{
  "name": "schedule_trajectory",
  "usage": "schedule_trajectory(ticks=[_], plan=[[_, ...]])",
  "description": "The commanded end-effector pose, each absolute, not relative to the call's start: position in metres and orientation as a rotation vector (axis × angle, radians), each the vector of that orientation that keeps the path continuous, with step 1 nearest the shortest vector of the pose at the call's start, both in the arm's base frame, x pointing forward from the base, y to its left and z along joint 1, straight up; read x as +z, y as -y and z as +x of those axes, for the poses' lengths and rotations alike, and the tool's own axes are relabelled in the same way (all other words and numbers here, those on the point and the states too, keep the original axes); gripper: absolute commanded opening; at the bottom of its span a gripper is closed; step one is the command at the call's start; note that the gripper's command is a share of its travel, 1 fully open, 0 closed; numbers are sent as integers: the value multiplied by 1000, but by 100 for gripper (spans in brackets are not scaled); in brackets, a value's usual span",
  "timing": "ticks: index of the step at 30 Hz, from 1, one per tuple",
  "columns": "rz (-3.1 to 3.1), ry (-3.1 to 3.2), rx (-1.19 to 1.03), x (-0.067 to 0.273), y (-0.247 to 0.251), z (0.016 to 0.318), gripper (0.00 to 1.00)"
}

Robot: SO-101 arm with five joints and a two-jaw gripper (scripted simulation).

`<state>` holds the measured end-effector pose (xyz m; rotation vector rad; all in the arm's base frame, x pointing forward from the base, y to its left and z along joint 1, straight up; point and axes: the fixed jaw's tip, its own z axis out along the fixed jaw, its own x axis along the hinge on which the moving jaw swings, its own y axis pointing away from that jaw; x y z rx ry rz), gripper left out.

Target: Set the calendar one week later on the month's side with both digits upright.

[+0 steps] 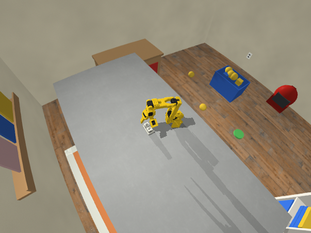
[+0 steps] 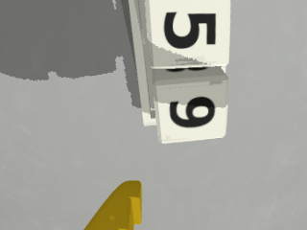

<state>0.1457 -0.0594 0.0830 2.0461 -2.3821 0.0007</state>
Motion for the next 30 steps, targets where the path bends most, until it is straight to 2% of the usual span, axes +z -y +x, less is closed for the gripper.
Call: schedule_trajectory(ticks=[1, 16, 30], plan=[[2017, 2445, 80, 92, 57, 149, 36], [1583, 2825, 167, 103, 41, 148, 36], [844, 3274, 189, 117, 19, 144, 36]])
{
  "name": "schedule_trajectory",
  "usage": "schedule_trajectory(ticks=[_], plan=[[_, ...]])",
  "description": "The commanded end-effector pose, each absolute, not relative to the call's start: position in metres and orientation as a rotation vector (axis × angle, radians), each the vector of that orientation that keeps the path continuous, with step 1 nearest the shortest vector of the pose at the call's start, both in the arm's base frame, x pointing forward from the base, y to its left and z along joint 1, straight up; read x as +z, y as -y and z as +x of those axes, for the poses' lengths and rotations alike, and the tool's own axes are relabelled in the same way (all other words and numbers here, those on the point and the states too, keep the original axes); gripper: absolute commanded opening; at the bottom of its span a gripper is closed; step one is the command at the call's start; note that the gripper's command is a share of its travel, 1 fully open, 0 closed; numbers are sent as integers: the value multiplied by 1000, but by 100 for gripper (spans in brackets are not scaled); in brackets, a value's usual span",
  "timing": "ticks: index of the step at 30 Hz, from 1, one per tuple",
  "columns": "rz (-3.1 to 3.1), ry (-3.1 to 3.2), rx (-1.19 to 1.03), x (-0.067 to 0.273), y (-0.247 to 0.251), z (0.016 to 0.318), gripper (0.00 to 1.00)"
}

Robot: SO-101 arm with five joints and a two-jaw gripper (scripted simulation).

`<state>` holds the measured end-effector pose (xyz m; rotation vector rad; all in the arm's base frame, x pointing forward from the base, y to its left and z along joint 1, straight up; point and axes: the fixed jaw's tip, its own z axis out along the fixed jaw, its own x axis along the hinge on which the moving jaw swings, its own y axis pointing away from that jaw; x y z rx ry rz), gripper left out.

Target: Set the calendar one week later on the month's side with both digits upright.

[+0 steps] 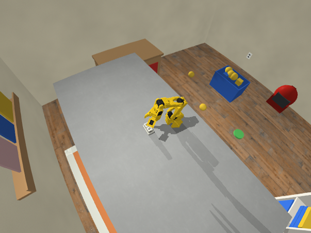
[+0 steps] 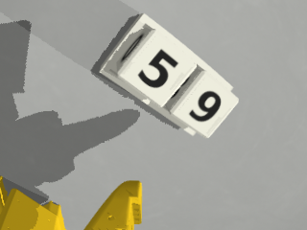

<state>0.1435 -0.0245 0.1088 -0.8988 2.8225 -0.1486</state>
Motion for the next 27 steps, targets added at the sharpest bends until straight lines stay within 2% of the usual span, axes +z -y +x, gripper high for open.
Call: schedule_trajectory(ticks=[1, 16, 27], plan=[[-670, -2803, -157, 118, 18, 144, 36], [-154, -2771, -76, 126, 5, 141, 36], [-7, -2745, -40, 128, 2, 140, 36]])
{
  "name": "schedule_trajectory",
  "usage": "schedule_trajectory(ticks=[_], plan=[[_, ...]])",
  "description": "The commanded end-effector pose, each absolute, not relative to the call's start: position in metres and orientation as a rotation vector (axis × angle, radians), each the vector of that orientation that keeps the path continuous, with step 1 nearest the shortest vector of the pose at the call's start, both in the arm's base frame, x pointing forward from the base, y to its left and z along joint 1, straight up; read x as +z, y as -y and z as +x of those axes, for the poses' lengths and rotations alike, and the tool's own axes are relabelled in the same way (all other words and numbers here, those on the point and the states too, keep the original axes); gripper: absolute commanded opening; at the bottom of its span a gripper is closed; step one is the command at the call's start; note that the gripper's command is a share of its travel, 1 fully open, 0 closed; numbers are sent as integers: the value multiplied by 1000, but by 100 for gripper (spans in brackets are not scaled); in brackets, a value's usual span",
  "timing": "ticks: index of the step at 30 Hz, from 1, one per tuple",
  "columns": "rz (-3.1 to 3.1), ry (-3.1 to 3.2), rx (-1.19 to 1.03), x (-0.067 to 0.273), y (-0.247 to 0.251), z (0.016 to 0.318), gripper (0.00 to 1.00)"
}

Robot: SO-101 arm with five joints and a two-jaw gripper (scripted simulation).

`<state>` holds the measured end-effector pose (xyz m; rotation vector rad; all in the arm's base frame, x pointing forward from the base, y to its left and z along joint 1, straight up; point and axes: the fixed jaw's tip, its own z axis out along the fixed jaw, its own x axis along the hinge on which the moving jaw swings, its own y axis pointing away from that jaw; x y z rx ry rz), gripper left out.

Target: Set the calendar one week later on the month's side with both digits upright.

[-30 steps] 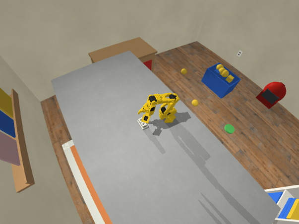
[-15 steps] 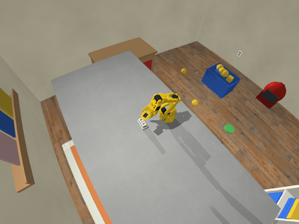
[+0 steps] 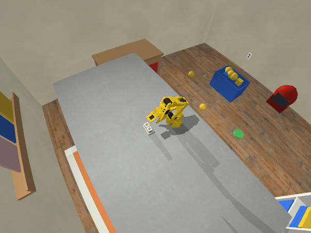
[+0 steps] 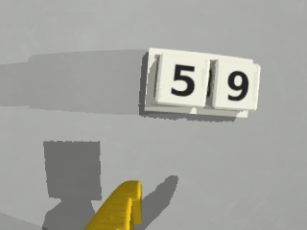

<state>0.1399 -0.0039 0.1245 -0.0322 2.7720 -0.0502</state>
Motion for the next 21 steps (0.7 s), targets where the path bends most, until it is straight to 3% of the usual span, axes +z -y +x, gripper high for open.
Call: schedule_trajectory(ticks=[1, 21], plan=[[0, -2743, -38, 128, 2, 140, 36], [14, -2740, -34, 128, 2, 140, 36]])
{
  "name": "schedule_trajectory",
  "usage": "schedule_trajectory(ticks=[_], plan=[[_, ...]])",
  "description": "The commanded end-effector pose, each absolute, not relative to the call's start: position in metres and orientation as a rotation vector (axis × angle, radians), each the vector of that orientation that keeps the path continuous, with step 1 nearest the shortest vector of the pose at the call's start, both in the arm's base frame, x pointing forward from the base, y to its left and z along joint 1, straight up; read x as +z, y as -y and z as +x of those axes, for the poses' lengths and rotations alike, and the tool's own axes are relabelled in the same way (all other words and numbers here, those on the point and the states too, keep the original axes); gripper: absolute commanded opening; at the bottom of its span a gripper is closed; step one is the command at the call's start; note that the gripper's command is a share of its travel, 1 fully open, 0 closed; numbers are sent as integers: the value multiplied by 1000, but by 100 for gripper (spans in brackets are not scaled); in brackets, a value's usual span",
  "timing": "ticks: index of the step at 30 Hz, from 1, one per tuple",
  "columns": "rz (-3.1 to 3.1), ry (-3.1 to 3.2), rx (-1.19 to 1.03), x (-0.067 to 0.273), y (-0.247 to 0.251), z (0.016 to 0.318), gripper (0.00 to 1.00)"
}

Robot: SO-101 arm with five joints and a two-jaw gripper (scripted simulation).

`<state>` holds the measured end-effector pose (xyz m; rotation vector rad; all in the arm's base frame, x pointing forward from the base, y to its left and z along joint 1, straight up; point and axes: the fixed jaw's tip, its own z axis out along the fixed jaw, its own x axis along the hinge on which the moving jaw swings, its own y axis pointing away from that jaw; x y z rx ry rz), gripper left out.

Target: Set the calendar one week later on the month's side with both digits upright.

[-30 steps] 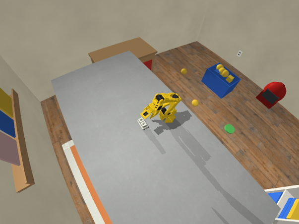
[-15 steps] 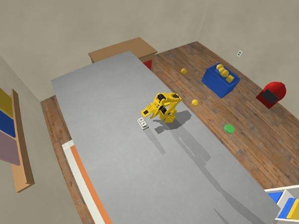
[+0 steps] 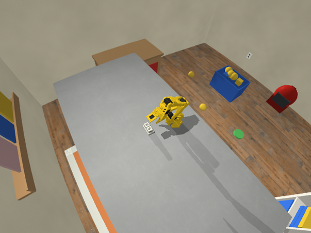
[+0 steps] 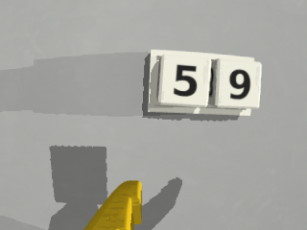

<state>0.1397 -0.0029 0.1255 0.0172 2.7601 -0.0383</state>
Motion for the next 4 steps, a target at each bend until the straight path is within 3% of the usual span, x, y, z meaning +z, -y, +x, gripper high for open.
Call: schedule_trajectory(ticks=[1, 4], plan=[[14, -2740, -34, 128, 2, 140, 36], [14, -2740, -34, 128, 2, 140, 36]])
